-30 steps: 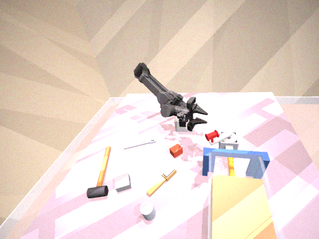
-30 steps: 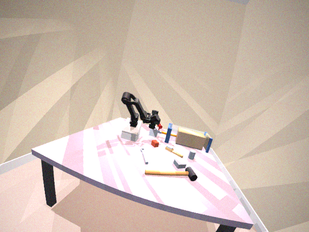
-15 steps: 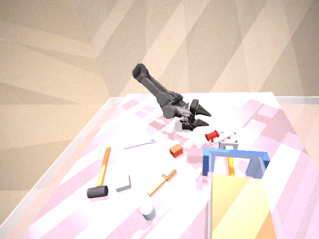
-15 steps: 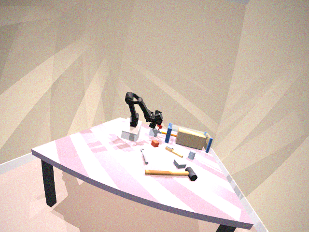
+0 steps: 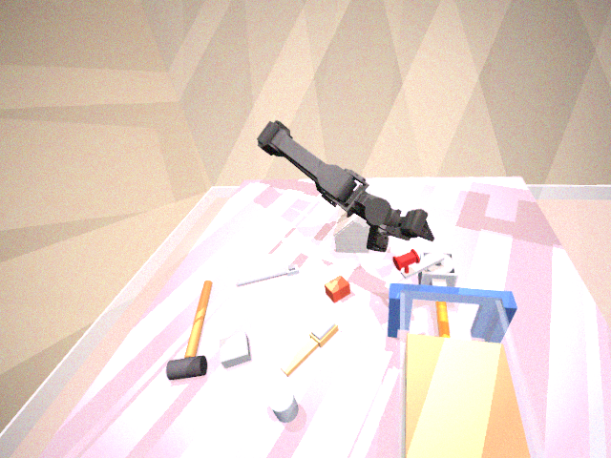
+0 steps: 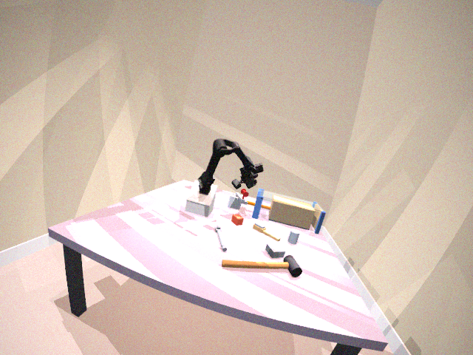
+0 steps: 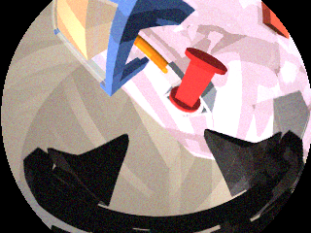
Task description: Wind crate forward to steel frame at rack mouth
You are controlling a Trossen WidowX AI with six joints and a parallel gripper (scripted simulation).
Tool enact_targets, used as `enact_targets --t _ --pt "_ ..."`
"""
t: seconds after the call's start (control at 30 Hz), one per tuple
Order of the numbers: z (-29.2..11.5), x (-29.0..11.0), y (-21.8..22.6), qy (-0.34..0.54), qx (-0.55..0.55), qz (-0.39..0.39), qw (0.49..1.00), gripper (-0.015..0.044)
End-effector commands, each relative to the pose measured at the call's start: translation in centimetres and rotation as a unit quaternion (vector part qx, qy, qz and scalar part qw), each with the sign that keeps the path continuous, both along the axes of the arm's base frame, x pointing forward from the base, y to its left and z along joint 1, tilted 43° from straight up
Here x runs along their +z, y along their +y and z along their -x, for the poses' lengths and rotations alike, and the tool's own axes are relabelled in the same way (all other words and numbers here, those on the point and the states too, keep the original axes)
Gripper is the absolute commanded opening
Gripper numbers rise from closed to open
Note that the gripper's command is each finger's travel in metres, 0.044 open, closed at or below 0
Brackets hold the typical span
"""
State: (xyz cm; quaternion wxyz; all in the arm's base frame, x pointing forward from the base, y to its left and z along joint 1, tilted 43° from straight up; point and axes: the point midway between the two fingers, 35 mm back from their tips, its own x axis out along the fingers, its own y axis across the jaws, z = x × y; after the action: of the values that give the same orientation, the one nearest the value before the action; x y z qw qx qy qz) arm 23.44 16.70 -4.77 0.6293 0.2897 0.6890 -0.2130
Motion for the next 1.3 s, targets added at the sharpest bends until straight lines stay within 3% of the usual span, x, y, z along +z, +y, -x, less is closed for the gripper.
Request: enact_targets --t 0.0,0.3,0.83,1.03,1.27 --pt "0.4 -1.2 2.1 0.037 -0.074 0.203 0.976 0.0440" --pt "1.0 -0.3 5.3 -0.060 -0.146 0.413 0.897 0.0440" --pt "1.0 -0.3 5.4 -0.063 -0.147 0.416 0.895 0.0440" --pt "0.9 -4.5 1.5 -0.064 -0.147 0.417 0.895 0.0440" --pt "1.0 -5.6 0.5 -0.064 -0.147 0.417 0.895 0.0440"
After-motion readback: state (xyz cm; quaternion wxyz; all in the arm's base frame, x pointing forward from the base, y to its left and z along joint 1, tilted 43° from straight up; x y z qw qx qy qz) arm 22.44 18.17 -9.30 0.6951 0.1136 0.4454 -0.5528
